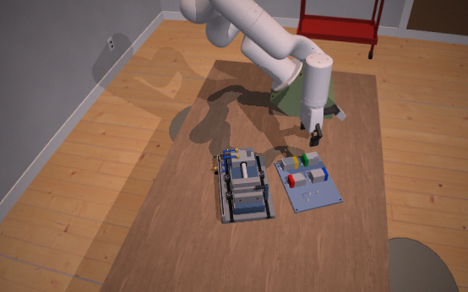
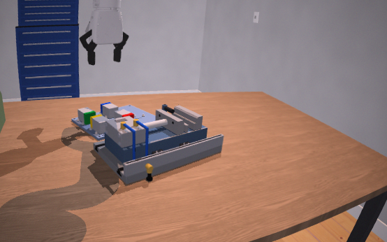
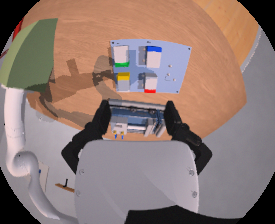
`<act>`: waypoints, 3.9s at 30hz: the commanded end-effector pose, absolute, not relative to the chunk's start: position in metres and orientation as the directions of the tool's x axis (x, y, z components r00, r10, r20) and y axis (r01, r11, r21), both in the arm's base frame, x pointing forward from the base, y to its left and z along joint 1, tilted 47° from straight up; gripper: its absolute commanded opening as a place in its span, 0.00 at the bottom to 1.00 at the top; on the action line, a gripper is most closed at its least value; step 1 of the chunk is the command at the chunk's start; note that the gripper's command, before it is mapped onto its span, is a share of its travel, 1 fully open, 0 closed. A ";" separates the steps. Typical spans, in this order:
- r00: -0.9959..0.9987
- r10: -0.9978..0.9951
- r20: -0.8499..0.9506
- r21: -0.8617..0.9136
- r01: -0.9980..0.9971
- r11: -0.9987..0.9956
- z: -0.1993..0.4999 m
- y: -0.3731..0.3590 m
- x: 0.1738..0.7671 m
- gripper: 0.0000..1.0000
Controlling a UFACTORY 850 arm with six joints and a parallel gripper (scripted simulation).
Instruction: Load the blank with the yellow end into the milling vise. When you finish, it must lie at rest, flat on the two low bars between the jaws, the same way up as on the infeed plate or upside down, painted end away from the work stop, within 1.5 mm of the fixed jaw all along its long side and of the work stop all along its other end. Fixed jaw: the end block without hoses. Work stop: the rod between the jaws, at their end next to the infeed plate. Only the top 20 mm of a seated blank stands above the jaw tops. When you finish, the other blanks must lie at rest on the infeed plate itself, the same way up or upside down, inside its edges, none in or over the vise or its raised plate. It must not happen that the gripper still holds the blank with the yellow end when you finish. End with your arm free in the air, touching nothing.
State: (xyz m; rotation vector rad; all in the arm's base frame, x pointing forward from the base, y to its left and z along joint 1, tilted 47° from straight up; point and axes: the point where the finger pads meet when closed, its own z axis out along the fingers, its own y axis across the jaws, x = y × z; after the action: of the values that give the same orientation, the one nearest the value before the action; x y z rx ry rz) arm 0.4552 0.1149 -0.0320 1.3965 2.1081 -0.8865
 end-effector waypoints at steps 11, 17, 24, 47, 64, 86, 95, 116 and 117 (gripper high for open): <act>-0.380 0.630 -0.678 -0.260 0.925 0.279 -0.069 0.080 0.456 1.00; -0.380 0.630 -0.677 -0.261 0.924 0.278 -0.048 0.062 0.468 1.00; -0.380 0.630 -0.678 -0.260 0.925 0.279 -0.030 0.042 0.481 1.00; -0.380 0.629 -0.678 -0.260 0.925 0.279 -0.035 0.047 0.478 1.00; -0.380 0.629 -0.678 -0.260 0.925 0.279 -0.038 0.051 0.476 1.00; -0.380 0.629 -0.678 -0.260 0.925 0.279 -0.040 0.053 0.474 1.00; -0.380 0.629 -0.678 -0.260 0.925 0.279 -0.040 0.053 0.474 1.00; -0.380 0.629 -0.678 -0.260 0.925 0.279 -0.040 0.053 0.474 1.00; -0.380 0.629 -0.678 -0.260 0.925 0.279 -0.040 0.053 0.474 1.00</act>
State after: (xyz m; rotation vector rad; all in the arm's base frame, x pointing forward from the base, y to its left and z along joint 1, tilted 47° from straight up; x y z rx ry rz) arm 0.4736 0.0521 -0.0404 1.3961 2.1080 -0.8873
